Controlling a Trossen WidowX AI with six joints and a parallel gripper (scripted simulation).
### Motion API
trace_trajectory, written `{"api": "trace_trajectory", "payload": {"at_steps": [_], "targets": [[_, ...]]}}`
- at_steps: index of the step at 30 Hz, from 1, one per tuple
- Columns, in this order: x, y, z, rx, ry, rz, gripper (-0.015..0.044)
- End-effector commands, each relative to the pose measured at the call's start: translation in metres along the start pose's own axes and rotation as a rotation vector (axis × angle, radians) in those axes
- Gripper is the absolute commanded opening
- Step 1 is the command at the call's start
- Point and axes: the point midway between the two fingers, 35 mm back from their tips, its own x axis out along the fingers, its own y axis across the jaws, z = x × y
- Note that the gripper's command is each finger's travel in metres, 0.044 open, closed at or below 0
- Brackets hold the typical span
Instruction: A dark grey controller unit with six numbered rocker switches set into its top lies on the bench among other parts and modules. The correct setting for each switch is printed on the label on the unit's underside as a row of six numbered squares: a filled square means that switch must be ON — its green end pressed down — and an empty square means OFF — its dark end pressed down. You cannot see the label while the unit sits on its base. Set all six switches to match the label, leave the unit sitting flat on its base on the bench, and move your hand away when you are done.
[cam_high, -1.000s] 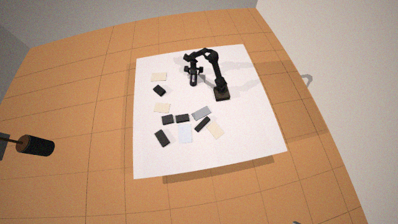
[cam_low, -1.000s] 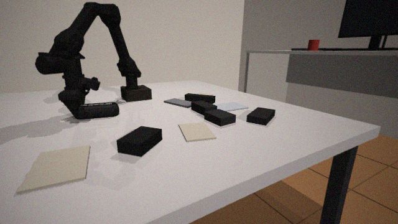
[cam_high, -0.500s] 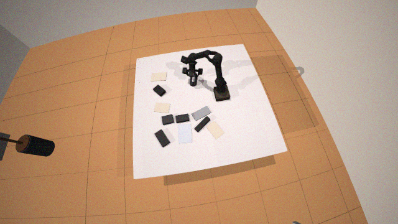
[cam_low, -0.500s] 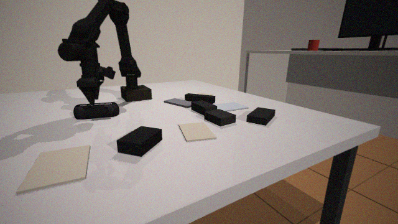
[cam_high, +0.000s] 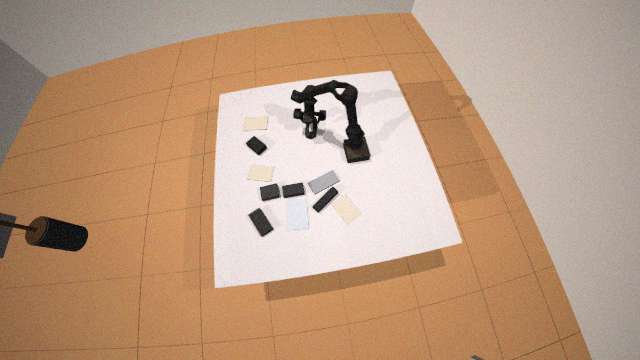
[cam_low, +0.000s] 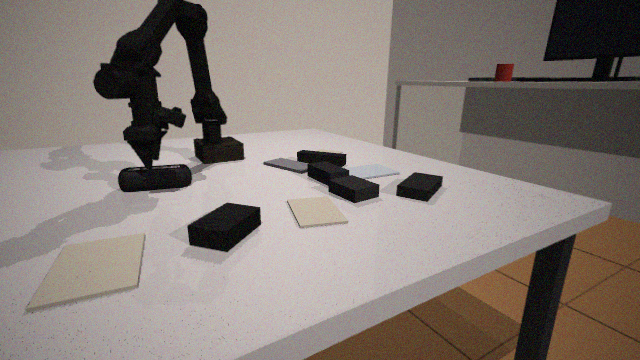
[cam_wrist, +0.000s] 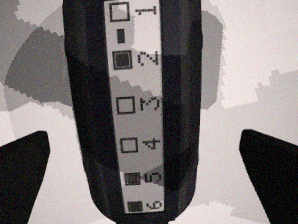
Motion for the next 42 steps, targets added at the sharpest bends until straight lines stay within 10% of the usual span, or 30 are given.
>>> {"api": "trace_trajectory", "payload": {"at_steps": [1,14,37,42], "targets": [[-0.002,0.004,0.000,0.133,-0.018,-0.026,0.0335],[-0.025,0.030,-0.002,1.368,-0.296,-0.195,0.0000],[-0.028,0.033,-0.002,1.502,-0.343,-0.201,0.0000],[-0.028,0.028,-0.009,1.309,-0.275,-0.197,0.0131]]}}
